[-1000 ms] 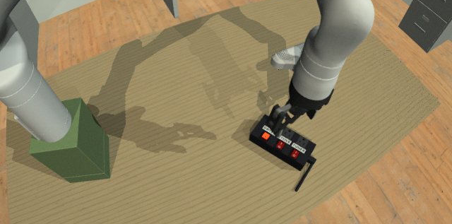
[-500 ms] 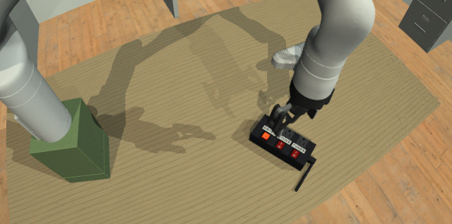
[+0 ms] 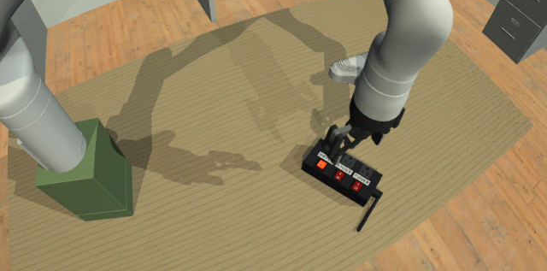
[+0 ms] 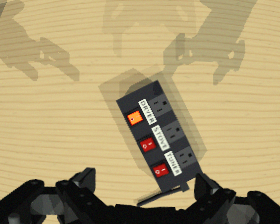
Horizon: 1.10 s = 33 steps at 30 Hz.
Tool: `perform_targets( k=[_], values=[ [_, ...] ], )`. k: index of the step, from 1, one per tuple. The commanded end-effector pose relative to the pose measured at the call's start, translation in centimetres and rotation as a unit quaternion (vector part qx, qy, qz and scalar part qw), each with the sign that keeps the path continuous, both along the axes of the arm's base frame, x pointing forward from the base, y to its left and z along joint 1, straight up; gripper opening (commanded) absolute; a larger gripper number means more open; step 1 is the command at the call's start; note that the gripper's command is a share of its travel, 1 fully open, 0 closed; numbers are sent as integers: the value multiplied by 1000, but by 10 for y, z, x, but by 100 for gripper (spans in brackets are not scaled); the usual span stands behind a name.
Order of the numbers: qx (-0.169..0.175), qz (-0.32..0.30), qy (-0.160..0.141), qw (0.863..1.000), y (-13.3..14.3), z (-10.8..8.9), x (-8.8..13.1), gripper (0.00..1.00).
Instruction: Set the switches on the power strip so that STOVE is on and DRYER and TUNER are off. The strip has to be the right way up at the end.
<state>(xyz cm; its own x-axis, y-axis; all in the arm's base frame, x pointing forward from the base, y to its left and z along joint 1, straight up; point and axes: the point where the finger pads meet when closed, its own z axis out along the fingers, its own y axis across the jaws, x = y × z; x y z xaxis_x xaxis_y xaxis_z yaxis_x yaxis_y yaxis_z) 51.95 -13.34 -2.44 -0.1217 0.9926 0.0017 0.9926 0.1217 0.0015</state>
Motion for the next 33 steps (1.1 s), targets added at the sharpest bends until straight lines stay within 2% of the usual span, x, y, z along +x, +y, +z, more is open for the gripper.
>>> perform_targets(
  k=[1, 9, 11, 18, 22, 26, 28, 33],
  values=[
    [0, -9, 1, 1000, 1, 0, 0, 100],
    [3, -74, 7, 997, 6, -6, -5, 100],
    [3, -74, 7, 997, 6, -6, -5, 100],
    [6, -167, 15, 986, 12, -13, -11, 100],
    [7, -233, 20, 972, 16, -18, -16, 100],
    [7, -306, 25, 952, 20, -24, -20, 100],
    [7, -306, 25, 952, 20, -24, -20, 100],
    [5, -405, 31, 914, 26, -31, -25, 100]
  ],
)
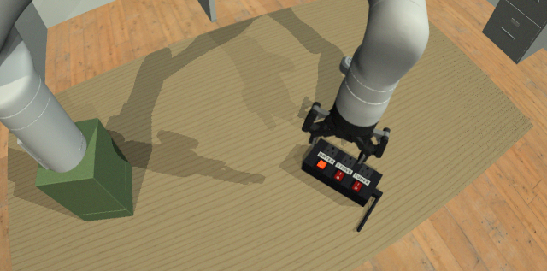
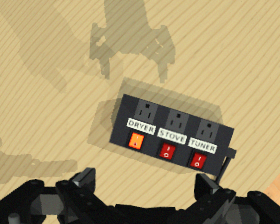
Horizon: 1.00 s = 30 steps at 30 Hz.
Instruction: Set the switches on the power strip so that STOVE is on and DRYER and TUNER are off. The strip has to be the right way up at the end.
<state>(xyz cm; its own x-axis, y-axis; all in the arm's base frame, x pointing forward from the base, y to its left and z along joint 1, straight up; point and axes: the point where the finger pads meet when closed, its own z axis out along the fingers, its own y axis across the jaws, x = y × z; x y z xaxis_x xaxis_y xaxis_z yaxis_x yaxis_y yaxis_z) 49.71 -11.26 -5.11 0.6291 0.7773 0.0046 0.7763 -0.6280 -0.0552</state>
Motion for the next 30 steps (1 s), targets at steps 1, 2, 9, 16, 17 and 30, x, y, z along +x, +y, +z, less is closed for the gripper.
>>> perform_targets(
  k=[1, 2, 9, 16, 17, 30],
  values=[
    [-3, -38, 7, 999, 6, -5, -4, 100],
    [-4, -61, 9, 998, 7, -7, -5, 100],
    [-10, -222, 18, 975, 13, -15, -11, 100],
    [-16, -336, 21, 942, 17, -21, -13, 100],
    [-17, -358, 22, 933, 18, -22, -14, 100],
    [-27, -568, 19, 822, 23, -31, -15, 100]
  ],
)
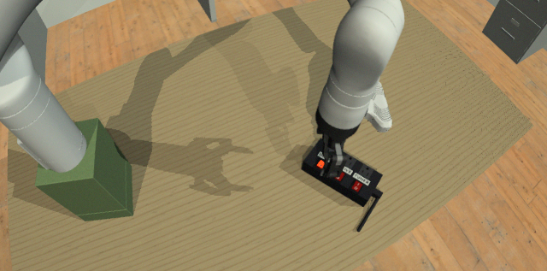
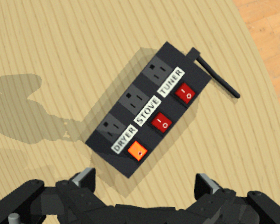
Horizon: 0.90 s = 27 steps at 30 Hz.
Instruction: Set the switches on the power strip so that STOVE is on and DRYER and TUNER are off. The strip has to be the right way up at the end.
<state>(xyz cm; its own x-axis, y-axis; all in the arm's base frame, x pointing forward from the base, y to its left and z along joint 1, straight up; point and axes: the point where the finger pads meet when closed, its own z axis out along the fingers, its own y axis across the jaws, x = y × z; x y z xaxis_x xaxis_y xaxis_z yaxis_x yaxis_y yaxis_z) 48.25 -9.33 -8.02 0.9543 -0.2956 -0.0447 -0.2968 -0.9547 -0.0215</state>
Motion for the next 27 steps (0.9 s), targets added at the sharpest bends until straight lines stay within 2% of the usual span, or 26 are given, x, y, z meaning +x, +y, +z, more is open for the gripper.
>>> perform_targets(
  k=[1, 6, 14, 16, 27],
  values=[
    [-4, -28, 2, 1000, 4, -2, 0, 100],
    [-10, -116, -1, 993, 4, -4, 1, 100],
    [-17, -222, -7, 975, 5, -7, 3, 100],
    [-17, -222, -7, 975, 5, -7, 3, 100],
    [-20, -297, -13, 954, 5, -8, 5, 100]
  ],
)
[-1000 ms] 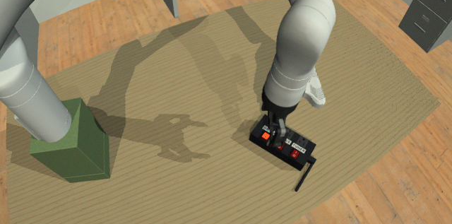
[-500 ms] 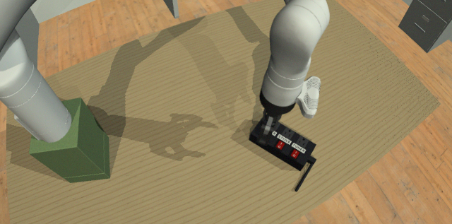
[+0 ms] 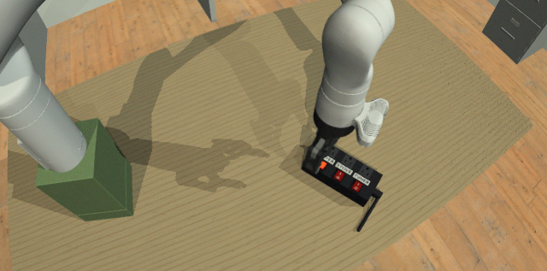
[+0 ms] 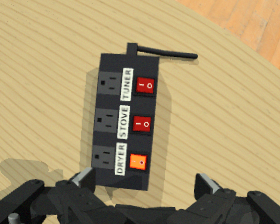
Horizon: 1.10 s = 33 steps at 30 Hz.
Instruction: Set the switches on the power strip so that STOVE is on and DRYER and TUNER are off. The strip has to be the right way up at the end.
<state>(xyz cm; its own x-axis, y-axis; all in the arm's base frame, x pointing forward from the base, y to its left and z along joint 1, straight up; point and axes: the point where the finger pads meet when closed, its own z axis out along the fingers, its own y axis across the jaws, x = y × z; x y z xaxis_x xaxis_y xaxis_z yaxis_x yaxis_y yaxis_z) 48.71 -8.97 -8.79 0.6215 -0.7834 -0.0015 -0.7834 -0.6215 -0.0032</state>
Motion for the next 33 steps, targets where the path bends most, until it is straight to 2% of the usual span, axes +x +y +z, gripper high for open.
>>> perform_targets(
  k=[1, 14, 15, 33],
  values=[
    [-1, -6, -1, 1000, 1, 0, 0, 100],
    [-2, -18, -2, 1000, 1, 0, 1, 100],
    [-2, -18, -2, 1000, 1, 0, 1, 0],
    [-2, -18, -2, 1000, 1, 0, 1, 0]
  ],
)
